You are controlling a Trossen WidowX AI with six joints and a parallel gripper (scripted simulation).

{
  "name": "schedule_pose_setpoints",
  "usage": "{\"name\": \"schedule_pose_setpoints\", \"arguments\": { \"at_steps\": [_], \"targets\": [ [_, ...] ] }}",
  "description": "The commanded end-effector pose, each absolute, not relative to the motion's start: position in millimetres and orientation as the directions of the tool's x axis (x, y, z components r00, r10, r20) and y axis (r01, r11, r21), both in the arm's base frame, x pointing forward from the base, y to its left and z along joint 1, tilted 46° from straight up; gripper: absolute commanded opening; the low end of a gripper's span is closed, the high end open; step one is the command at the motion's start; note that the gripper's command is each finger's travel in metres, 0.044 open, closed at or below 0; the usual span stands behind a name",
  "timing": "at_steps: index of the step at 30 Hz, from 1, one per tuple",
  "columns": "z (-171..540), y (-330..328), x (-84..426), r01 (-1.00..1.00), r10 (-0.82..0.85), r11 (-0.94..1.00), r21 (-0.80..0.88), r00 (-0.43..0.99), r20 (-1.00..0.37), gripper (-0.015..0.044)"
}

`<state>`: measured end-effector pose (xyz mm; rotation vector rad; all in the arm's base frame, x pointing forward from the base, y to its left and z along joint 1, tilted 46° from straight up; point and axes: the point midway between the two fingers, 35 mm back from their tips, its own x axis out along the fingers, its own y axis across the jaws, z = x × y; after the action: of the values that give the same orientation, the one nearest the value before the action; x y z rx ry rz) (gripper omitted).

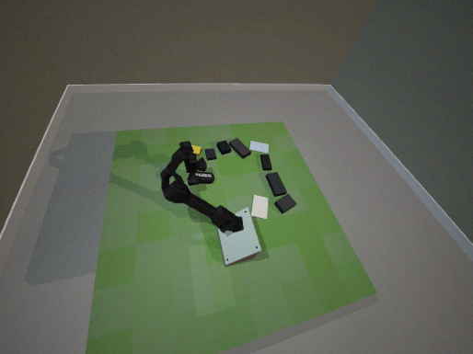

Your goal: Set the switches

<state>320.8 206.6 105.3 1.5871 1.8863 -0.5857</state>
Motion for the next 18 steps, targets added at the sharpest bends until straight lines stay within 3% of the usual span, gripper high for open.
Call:
{"name": "schedule_pose_setpoints", "arguments": {
  "at_steps": [1,18],
  "targets": [
    [101.1,206.2,319.8,0.983,0.708,0.178,0.032,-0.106,-0.698,0.0338],
    [95.9,218.5,317.7,0.983,0.709,0.178,0.032,-0.106,-0.698,0.0338]
  ]
}}
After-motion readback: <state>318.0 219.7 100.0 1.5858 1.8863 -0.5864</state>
